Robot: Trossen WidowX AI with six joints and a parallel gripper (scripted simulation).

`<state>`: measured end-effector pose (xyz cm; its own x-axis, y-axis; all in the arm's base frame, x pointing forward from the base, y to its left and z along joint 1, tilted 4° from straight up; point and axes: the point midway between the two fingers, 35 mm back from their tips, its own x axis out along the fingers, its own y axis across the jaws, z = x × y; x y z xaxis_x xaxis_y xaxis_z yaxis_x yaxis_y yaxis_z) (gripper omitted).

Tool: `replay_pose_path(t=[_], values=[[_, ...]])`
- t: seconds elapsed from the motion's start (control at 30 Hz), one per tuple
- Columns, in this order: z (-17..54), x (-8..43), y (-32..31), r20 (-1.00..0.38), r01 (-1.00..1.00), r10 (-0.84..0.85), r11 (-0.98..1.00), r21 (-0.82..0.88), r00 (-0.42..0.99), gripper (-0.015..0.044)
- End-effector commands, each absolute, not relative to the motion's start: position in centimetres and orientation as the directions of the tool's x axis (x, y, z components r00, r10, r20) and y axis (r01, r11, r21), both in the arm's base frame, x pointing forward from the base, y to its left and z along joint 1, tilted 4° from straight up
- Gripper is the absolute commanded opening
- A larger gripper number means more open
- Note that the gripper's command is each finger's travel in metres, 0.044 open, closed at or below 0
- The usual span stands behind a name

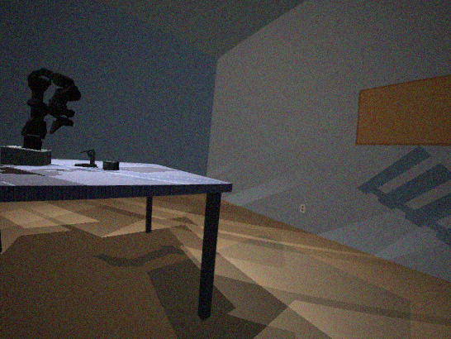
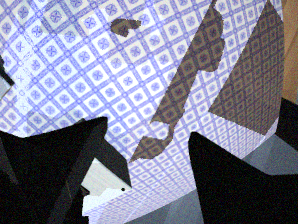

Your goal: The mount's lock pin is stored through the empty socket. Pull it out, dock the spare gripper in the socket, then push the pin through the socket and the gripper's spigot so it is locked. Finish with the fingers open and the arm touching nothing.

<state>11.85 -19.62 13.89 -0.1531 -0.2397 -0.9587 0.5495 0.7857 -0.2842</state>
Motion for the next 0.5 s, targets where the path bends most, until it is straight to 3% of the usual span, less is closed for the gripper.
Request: replay_pose_path(t=[0.0, 0.23, 0.47], values=[[13.9, 15.6, -17.5, -0.967, 0.309, -0.236, 0.917, -0.255, -0.096, 0.03], [14.1, 22.0, -11.3, -0.978, -0.242, -0.207, 0.949, -0.202, 0.005, 0.03], [14.3, 25.8, -2.8, -0.987, -0.724, -0.141, 0.673, -0.151, 0.074, 0.03]])
